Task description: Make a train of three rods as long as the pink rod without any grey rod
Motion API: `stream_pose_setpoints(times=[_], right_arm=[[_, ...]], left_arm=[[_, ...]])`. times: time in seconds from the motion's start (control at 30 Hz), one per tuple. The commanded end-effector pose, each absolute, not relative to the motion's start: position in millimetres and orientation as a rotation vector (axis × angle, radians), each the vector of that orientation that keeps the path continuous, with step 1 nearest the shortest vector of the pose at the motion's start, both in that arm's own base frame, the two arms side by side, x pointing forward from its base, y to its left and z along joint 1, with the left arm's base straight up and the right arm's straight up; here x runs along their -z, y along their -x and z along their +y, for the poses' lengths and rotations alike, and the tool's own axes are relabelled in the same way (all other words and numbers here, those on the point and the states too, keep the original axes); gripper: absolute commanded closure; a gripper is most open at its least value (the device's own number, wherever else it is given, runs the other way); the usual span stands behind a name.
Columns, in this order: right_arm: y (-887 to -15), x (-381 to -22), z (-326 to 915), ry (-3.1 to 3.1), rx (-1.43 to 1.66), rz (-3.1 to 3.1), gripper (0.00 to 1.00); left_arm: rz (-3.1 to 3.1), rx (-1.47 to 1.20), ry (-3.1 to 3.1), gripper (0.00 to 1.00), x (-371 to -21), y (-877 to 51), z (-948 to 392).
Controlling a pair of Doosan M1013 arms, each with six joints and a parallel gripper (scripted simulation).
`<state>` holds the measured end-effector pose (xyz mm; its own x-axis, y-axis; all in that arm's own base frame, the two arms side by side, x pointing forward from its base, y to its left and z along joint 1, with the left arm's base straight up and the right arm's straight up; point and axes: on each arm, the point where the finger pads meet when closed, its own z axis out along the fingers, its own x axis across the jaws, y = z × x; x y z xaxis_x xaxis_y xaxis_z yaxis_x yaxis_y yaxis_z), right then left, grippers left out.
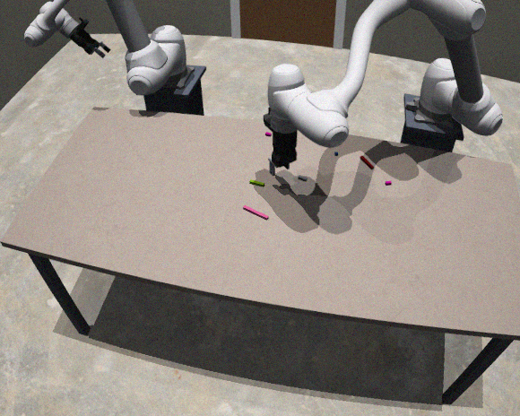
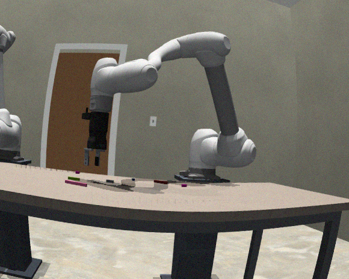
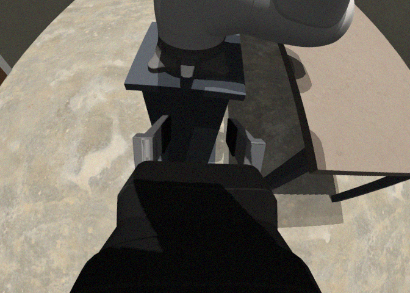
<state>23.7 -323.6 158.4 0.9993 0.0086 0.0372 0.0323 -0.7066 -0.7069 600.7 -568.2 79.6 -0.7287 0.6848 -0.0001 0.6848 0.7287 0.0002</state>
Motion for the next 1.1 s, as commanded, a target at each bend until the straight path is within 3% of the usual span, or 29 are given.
stream_pose_setpoints(times=[0.0, 0.47, 1.07], right_arm=[[-24, -159, -324, 2.356, 0.04, -0.028, 0.0], [-24, -159, -324, 2.356, 0.04, -0.028, 0.0], [-24, -159, -324, 2.356, 0.04, -0.028, 0.0]], left_arm=[[2.919, 0.0, -1.156, 0.0, -81, -601, -568], [2.898, 0.0, -1.207, 0.0, -81, -600, -568], [2.465, 0.0, -1.945, 0.0, -81, -588, -563]])
